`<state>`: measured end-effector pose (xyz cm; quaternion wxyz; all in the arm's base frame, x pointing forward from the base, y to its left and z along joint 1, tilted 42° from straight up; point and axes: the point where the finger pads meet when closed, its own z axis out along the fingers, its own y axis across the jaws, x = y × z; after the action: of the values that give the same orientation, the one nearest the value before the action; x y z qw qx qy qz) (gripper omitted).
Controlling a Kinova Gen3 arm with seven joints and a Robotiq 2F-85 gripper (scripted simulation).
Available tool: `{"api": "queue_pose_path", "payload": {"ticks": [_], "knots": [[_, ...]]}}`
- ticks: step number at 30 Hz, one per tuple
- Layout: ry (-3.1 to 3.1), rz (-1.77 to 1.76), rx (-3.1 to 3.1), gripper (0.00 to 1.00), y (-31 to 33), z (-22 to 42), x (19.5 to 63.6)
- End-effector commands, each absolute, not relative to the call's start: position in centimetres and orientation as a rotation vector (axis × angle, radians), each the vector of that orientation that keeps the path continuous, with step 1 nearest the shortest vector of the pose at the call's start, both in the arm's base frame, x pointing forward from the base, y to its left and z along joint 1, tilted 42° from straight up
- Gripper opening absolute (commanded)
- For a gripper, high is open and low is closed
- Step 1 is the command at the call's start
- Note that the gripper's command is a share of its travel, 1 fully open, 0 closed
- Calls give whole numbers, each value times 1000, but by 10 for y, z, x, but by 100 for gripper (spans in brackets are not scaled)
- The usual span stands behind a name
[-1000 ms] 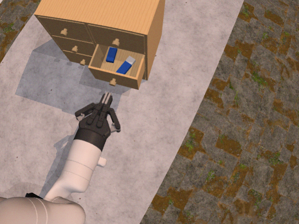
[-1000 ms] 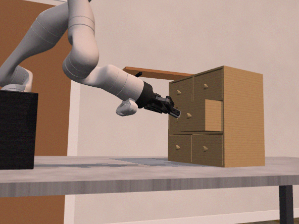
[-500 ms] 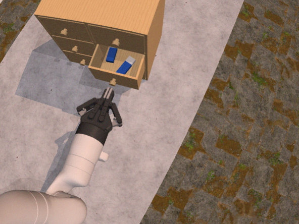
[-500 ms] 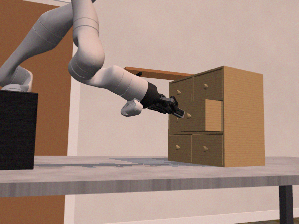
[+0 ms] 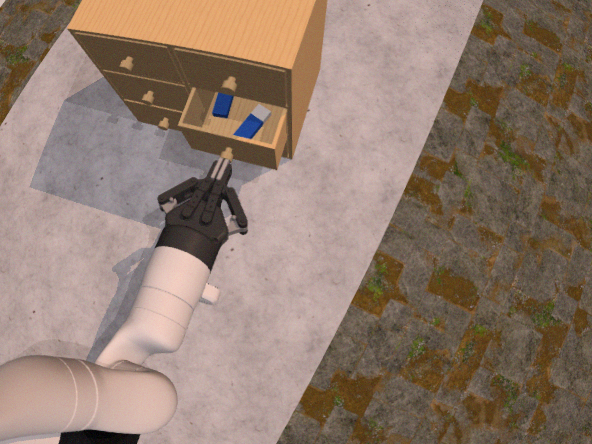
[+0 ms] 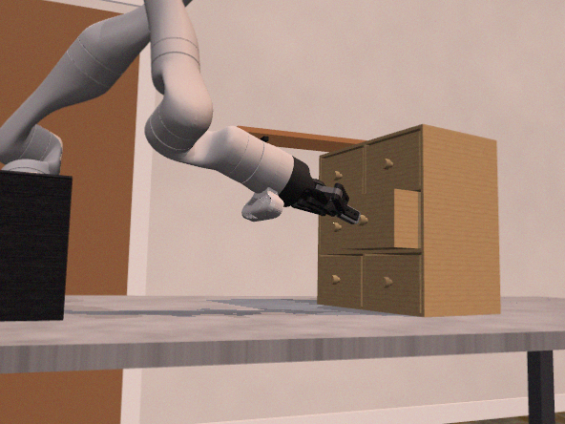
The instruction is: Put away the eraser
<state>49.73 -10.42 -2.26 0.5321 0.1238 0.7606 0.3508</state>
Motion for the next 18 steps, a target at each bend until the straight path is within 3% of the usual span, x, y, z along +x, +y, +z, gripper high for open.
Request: {"api": "queue_pose_path", "payload": {"ticks": [1, 18], "knots": [[1818, 843, 305, 0, -103, -22, 507], [1818, 843, 306, 0, -97, -20, 538]]}}
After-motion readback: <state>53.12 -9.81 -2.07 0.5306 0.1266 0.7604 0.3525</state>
